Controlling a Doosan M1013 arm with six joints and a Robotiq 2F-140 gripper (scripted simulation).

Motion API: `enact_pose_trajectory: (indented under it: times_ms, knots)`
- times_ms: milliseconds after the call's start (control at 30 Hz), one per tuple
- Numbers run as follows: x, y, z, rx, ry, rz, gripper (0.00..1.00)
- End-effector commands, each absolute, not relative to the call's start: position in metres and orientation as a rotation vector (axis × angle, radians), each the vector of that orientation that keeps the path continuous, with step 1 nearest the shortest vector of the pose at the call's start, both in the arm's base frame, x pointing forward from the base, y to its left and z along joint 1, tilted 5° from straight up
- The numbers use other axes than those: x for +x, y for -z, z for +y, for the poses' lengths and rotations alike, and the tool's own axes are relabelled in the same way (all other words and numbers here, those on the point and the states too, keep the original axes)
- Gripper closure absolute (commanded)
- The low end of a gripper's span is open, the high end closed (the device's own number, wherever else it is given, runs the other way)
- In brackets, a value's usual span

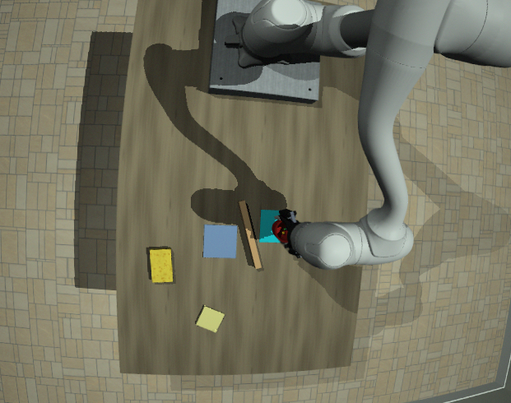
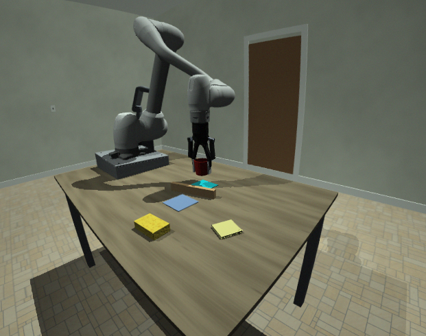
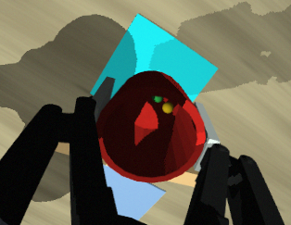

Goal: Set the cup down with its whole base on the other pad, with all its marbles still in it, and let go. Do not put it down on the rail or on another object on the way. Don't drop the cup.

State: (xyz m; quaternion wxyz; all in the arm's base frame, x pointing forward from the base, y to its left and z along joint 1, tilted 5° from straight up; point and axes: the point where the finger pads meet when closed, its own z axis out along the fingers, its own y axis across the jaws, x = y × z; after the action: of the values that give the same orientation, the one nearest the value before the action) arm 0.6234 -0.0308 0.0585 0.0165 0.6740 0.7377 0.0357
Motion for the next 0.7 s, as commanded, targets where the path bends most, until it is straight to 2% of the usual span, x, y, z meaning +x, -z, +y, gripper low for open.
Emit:
enact_pose_trajectory:
  times_ms: [0, 667]
  knots:
    - [0.623, -0.059, -0.031, 2.095, -0.111, 2.293, 0.51]
    - [0.625, -0.036, -0.030, 2.095, -0.111, 2.293, 0.51]
